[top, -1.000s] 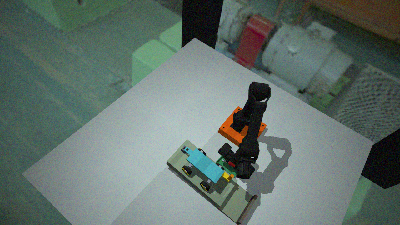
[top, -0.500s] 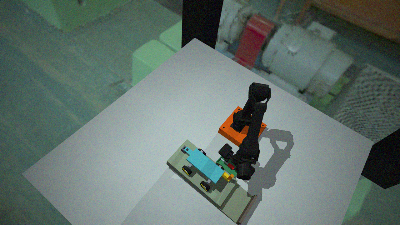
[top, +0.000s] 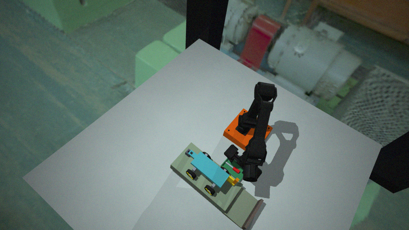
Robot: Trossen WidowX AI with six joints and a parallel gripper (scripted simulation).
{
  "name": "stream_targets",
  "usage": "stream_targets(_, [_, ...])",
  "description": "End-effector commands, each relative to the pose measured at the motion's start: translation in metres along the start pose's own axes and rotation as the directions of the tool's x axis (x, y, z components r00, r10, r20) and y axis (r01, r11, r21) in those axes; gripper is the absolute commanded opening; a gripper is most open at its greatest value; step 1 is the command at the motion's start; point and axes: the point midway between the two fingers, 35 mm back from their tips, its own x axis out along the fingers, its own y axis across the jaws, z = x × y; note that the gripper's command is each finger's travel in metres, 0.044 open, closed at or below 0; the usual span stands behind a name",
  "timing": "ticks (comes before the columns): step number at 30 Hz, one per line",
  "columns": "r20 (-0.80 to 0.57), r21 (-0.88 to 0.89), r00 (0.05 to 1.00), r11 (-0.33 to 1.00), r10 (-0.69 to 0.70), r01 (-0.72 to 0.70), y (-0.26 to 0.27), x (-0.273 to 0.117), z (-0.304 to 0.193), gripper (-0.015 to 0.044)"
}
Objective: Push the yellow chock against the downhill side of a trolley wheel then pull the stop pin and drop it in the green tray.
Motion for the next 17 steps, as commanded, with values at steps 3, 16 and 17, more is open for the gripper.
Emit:
stream_targets(3, [-0.006,0.001,1.0,1.0,-0.005,0.005,0.003,-0.02,-0.001,0.044])
stream_targets(16, [-0.006,0.001,1.0,1.0,-0.005,0.005,0.009,-0.058,-0.002,0.044])
stream_targets(17, [-0.006,0.001,1.0,1.0,-0.005,0.005,0.009,-0.061,-0.002,0.044])
